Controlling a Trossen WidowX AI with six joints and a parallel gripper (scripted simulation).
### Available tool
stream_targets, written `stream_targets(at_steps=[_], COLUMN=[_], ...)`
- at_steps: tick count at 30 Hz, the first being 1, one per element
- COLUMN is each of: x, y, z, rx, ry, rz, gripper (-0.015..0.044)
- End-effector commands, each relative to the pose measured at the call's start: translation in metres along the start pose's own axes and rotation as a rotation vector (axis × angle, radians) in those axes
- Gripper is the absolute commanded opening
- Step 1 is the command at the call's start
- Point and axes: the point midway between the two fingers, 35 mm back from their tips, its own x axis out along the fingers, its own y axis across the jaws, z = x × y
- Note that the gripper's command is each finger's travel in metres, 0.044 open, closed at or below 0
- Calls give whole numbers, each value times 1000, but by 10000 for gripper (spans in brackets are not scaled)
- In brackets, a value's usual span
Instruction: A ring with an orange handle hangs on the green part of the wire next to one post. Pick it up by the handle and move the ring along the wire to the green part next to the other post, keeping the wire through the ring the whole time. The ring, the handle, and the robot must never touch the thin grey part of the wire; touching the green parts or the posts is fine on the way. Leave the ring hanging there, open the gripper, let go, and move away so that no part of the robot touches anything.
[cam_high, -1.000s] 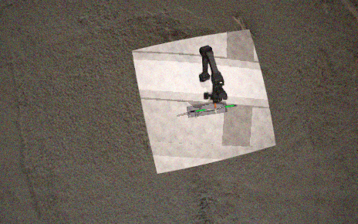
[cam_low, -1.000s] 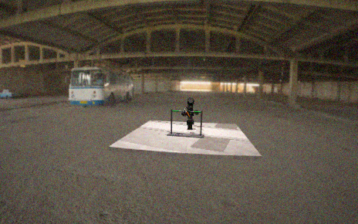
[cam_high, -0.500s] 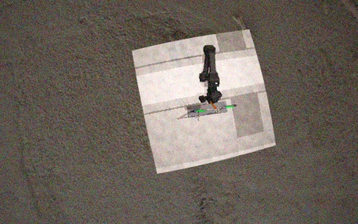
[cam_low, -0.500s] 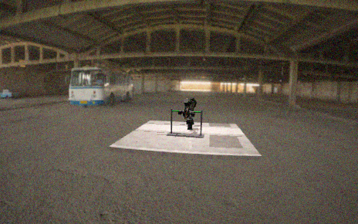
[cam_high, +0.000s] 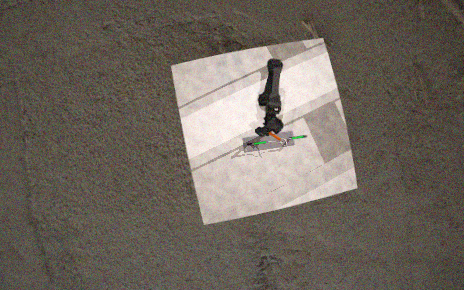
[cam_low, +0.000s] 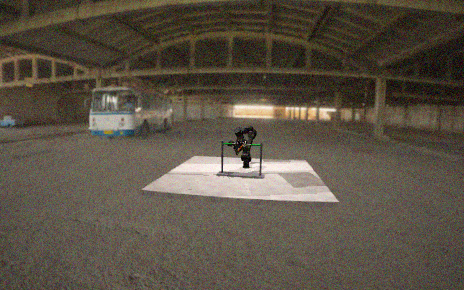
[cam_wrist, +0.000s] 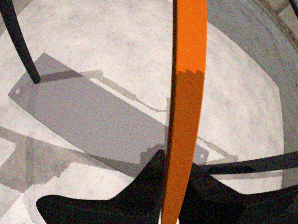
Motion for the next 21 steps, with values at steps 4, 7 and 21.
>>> stream_targets(at_steps=[4,7,21], x=[0,0,18], y=[1,6,41], z=[0,-1,4], rx=[-44,-32,160], ry=[-13,-16,-165], rz=[0,3,6], gripper=[-150,-150,-150])
